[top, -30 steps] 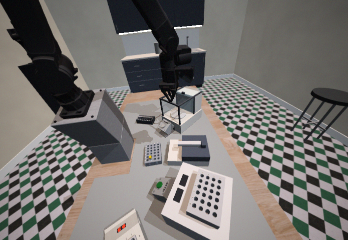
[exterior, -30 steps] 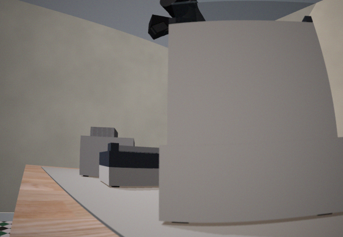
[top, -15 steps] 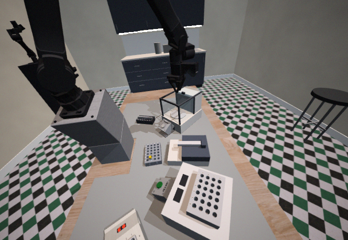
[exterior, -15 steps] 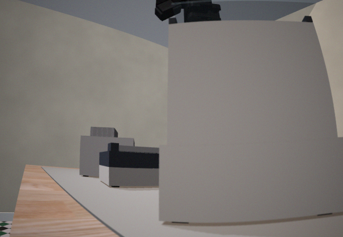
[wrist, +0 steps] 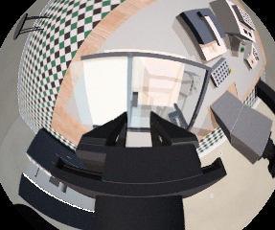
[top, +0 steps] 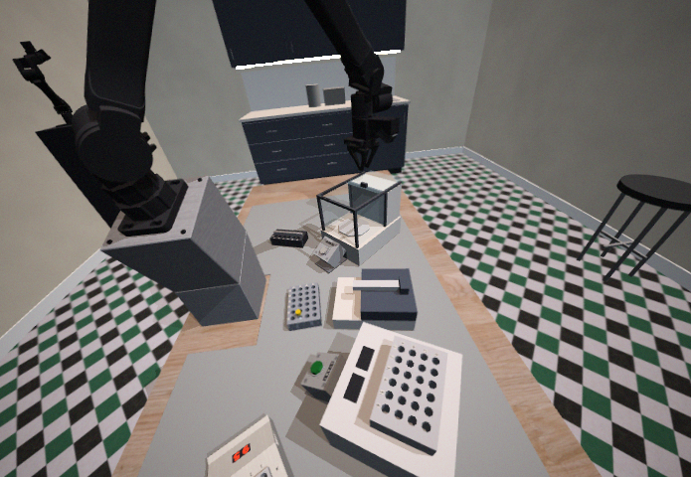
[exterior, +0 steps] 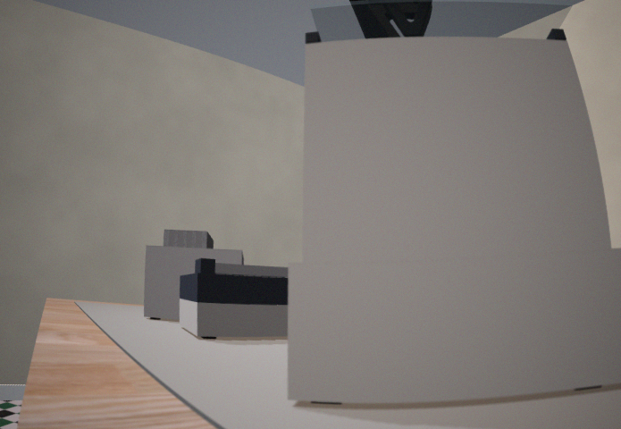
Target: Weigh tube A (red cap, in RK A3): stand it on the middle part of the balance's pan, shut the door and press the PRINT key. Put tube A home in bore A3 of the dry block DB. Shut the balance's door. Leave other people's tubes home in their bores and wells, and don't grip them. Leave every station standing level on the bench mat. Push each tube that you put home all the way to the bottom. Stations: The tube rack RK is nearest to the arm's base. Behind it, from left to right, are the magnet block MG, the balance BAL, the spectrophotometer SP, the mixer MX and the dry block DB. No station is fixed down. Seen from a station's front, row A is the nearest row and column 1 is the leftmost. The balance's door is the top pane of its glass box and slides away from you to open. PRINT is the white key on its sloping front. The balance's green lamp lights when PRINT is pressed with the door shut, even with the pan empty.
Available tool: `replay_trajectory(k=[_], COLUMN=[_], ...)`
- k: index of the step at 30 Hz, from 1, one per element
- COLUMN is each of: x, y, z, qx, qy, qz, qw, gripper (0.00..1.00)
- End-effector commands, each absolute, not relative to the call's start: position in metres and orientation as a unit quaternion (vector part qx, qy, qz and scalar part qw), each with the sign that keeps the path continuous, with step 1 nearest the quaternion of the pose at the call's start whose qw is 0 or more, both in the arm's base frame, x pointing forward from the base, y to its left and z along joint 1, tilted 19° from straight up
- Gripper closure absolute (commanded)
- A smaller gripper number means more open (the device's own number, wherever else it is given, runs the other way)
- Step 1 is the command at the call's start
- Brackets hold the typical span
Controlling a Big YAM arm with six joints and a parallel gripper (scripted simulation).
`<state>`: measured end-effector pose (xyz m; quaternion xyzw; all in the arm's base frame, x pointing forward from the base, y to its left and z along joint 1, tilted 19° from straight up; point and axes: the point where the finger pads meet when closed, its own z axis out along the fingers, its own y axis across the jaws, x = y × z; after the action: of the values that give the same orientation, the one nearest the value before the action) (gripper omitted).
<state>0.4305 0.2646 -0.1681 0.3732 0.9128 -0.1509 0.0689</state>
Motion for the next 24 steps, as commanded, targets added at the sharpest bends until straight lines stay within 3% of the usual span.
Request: replay_trajectory(k=[1, 24], x=[0.446, 0.445], y=[0.305, 0.280], z=[-0.170, -0.153], qx=[0.397, 0.405], qy=[0.903, 0.900], qz=[-0.141, -0.138], qw=[0.082, 0.082], gripper=[0.70, 0.70])
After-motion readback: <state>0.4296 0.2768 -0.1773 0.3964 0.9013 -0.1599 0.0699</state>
